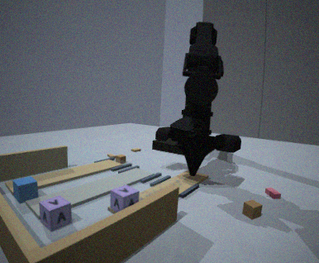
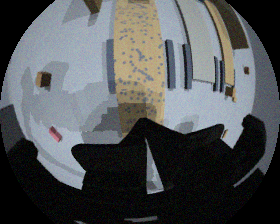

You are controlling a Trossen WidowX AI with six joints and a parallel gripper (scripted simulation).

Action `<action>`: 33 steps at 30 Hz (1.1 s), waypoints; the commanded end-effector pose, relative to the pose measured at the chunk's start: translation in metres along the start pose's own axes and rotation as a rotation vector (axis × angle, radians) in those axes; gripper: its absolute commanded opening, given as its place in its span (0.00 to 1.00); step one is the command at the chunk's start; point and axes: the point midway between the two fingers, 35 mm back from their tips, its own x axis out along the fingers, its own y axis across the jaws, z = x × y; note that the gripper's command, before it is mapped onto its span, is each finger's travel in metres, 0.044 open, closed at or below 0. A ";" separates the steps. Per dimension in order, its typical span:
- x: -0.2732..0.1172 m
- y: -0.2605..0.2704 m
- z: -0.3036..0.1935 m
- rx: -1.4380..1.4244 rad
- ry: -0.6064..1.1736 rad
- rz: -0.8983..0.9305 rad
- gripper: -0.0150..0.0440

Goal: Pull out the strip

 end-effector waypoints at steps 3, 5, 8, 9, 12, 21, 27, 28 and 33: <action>0.005 -0.001 -0.016 -0.001 0.024 -0.007 0.25; 0.005 -0.001 -0.019 -0.001 0.024 -0.007 0.25; 0.005 -0.001 -0.023 -0.001 0.024 -0.007 0.25; 0.005 -0.001 -0.025 -0.001 0.025 -0.007 0.25; 0.005 -0.001 -0.029 -0.001 0.025 -0.007 0.25; 0.004 -0.001 -0.042 -0.001 0.026 -0.007 0.25; 0.004 -0.001 -0.051 -0.001 0.027 -0.007 0.25; 0.004 -0.001 -0.052 -0.001 0.027 -0.007 0.25; 0.004 -0.001 -0.059 -0.001 0.027 -0.007 0.25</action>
